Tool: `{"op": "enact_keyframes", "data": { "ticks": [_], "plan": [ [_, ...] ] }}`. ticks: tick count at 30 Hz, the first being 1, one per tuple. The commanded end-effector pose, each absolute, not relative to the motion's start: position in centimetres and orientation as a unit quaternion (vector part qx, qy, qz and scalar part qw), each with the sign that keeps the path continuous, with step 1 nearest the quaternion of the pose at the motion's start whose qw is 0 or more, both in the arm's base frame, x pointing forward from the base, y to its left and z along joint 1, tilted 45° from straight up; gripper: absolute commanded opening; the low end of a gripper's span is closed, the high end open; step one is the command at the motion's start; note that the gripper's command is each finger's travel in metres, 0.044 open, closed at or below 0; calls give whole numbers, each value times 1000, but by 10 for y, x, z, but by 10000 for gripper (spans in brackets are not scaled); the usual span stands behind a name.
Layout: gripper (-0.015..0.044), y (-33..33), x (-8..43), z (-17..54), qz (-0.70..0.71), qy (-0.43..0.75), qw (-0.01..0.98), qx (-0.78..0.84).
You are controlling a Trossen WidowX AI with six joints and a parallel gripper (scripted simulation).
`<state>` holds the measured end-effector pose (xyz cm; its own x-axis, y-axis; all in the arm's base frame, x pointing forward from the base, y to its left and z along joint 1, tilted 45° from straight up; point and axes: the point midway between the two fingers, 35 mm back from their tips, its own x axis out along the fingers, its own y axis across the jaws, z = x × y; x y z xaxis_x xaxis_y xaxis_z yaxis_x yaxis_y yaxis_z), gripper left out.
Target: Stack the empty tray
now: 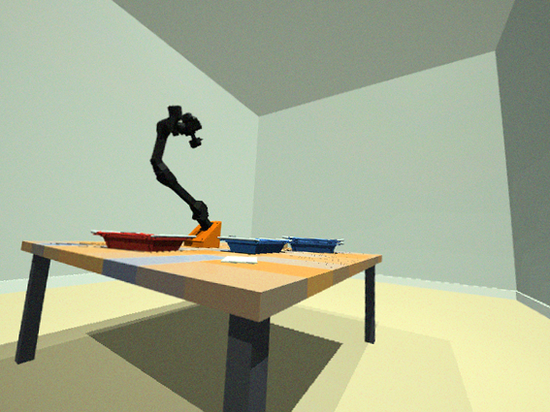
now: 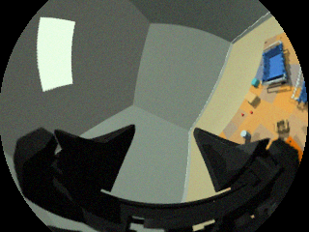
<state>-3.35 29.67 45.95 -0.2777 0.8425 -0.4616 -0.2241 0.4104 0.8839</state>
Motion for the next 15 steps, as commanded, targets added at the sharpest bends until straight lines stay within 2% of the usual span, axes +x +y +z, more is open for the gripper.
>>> {"op": "enact_keyframes", "data": {
  "ticks": [1, 8, 12, 15],
  "plan": [
    [374, 297, -33, 460, 485, 635, 549, 243],
    [190, 297, -32, 459, 484, 634, 551, 244],
    [90, 309, -7, 446, 461, 617, 589, 245],
    [90, 322, 33, 427, 423, 592, 641, 242]
  ]
}}
